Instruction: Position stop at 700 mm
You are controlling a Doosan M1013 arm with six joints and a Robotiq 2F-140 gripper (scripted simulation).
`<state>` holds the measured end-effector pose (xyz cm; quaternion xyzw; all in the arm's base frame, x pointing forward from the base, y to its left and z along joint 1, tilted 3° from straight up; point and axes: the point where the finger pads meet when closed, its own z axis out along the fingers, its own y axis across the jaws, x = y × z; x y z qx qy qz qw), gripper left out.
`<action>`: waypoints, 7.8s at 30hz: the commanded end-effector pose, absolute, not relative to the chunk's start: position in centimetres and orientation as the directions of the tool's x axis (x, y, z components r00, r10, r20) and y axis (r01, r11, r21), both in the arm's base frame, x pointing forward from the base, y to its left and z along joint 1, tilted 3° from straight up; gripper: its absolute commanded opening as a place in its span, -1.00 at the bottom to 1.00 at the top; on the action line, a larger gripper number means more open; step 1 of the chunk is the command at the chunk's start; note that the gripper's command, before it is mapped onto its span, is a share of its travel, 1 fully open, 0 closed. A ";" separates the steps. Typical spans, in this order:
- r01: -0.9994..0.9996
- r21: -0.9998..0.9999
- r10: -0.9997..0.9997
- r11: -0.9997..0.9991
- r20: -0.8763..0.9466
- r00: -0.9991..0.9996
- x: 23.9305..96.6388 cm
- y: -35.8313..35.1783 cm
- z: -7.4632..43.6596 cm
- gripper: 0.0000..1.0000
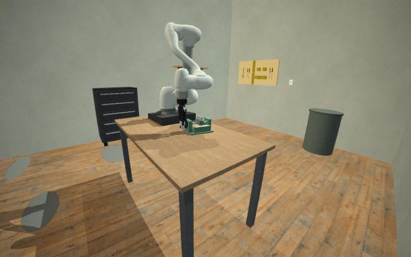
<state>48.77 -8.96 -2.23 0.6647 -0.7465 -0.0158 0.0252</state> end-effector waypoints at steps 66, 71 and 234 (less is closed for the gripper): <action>-0.992 0.058 -0.993 0.116 0.016 -0.115 46.5 -8.7 -2.9 -0.92; -0.992 0.058 -0.993 0.116 0.016 -0.115 46.5 -8.7 -2.9 -0.92; -0.992 0.058 -0.993 0.116 0.016 -0.115 47.0 -8.3 12.4 -0.33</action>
